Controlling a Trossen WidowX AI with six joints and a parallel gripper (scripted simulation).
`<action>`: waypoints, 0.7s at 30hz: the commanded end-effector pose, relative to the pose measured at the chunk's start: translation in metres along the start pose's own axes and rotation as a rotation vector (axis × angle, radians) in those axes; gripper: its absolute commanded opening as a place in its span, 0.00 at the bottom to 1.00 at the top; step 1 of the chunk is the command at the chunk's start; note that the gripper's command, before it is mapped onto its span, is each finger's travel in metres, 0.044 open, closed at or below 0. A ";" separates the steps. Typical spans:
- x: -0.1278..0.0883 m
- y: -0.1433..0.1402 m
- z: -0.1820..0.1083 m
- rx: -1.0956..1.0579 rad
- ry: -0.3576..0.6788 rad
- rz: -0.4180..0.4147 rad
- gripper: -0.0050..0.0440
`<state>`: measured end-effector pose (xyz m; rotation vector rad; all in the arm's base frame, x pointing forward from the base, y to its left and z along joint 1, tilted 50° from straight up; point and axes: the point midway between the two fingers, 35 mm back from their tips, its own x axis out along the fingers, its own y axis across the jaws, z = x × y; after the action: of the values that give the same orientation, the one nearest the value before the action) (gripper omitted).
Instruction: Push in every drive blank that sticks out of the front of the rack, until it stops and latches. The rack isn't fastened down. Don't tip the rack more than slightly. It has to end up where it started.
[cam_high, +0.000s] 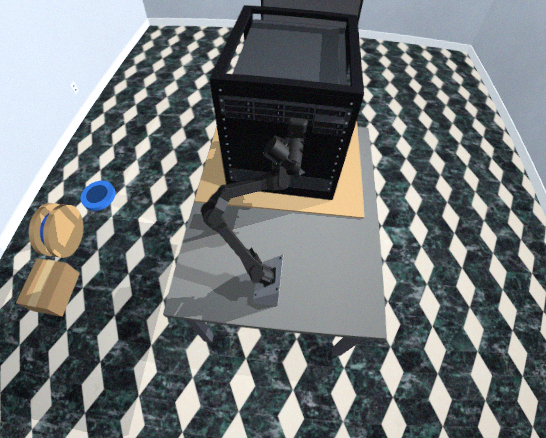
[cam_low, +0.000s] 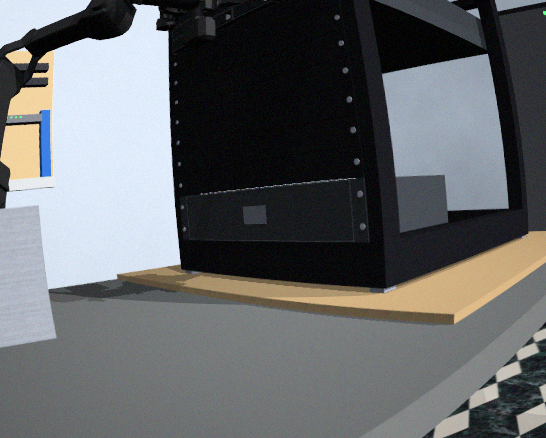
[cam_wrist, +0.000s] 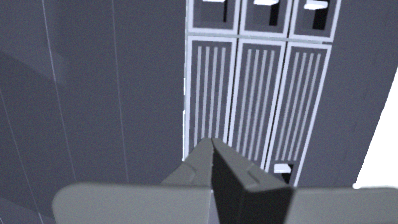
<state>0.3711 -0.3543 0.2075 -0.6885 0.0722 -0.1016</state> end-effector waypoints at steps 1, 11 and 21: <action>0.004 -0.009 0.006 -0.013 -0.009 -0.014 0.00; 0.010 -0.009 0.006 -0.013 -0.009 -0.014 0.00; 0.014 -0.009 0.006 -0.013 -0.009 -0.014 0.00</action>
<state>0.3830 -0.3558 0.2072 -0.6889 0.0728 -0.1008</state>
